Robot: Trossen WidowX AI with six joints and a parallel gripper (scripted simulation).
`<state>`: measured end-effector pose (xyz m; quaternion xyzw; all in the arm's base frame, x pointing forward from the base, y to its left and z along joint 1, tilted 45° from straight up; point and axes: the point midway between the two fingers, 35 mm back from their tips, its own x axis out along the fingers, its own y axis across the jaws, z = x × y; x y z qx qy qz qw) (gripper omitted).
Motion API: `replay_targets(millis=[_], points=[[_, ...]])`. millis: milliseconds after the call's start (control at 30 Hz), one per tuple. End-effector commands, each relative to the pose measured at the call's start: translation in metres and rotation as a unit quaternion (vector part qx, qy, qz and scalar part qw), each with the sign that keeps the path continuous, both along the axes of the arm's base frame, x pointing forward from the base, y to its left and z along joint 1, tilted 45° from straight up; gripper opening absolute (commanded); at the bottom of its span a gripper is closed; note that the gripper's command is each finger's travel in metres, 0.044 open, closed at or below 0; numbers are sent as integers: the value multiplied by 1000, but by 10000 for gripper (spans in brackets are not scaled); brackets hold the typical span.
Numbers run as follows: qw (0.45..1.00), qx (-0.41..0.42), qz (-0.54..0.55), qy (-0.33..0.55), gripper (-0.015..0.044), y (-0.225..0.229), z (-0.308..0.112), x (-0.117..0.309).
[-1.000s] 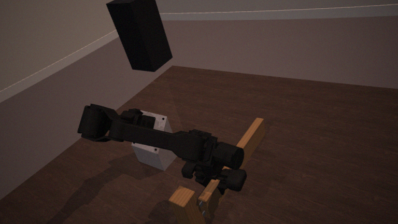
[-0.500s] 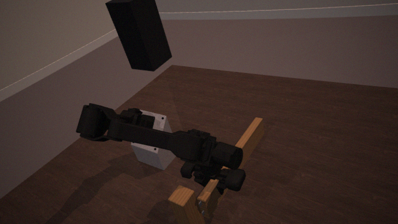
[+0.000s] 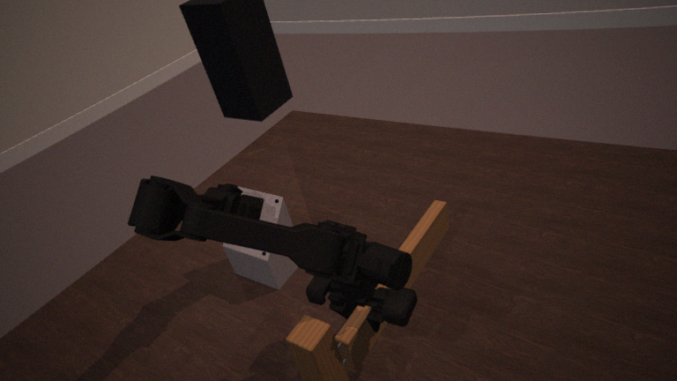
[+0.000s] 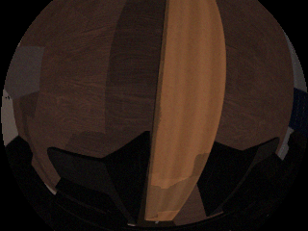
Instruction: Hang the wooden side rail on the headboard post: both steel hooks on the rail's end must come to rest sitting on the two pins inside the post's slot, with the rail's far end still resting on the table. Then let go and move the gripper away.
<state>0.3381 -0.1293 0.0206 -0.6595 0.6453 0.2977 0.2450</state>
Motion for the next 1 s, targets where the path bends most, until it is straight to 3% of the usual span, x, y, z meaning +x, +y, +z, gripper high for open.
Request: replay_targets(millis=[0,967], points=[[1000,0,6,0,0,2,3,2],[1000,0,6,0,0,0,5,4]])
